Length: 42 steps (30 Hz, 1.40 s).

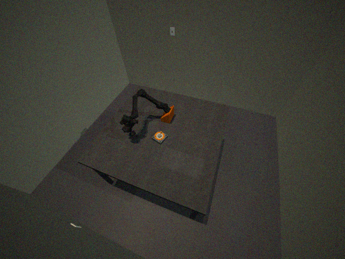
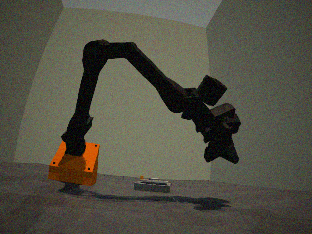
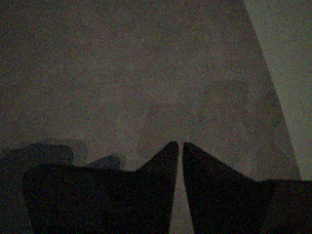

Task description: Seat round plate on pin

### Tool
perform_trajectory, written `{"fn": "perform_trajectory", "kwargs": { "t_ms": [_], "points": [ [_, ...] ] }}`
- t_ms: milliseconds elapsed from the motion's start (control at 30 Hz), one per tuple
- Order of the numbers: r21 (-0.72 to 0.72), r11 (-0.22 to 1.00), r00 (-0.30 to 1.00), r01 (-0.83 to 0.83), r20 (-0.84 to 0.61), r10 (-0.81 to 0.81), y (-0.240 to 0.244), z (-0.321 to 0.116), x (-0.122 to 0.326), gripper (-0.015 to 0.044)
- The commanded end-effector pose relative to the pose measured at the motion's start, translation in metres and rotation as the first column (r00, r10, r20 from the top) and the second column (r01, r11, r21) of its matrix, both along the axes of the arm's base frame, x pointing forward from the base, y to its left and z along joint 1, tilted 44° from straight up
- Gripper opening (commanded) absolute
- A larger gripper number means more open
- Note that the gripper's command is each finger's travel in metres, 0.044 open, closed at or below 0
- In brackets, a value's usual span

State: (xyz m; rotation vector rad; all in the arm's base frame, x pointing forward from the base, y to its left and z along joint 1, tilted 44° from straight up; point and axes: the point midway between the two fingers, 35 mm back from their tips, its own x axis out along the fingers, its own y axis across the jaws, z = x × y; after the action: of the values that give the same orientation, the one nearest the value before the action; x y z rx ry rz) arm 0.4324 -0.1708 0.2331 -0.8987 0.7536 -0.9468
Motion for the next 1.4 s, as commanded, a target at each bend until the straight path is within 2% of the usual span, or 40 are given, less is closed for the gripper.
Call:
{"fn": "perform_trajectory", "kwargs": {
  "t_ms": [0, 167, 400, 567, 667, 733, 833, 1167, 1367],
  "points": [
    [0.137, 0.986, 0.993, -0.096, -0.058, 0.105, 0.047, -0.059, 0.009, 0.0000],
    [0.269, 0.953, 0.982, -0.141, -0.087, 0.170, 0.095, -0.106, 0.003, 0.0000],
    [0.441, 0.890, 0.960, -0.112, -0.182, 0.211, 0.159, -0.172, -0.034, 0.0000],
    [0.517, 0.856, 0.929, 0.005, -0.318, 0.187, 0.199, -0.218, -0.088, 0.0000],
    [0.521, 0.851, 0.914, 0.063, -0.373, 0.161, 0.210, -0.230, -0.111, 0.0000],
    [0.500, 0.853, 0.888, 0.147, -0.447, 0.108, 0.220, -0.241, -0.146, 0.0000],
    [0.459, 0.861, 0.863, 0.220, -0.504, 0.048, 0.225, -0.246, -0.176, 0.0000],
    [0.456, 0.861, 0.861, 0.223, -0.506, 0.045, 0.225, -0.247, -0.177, 0.0000],
    [0.456, 0.862, 0.862, 0.222, -0.506, 0.045, 0.205, -0.267, -0.174, 0.0000]
  ]
}}
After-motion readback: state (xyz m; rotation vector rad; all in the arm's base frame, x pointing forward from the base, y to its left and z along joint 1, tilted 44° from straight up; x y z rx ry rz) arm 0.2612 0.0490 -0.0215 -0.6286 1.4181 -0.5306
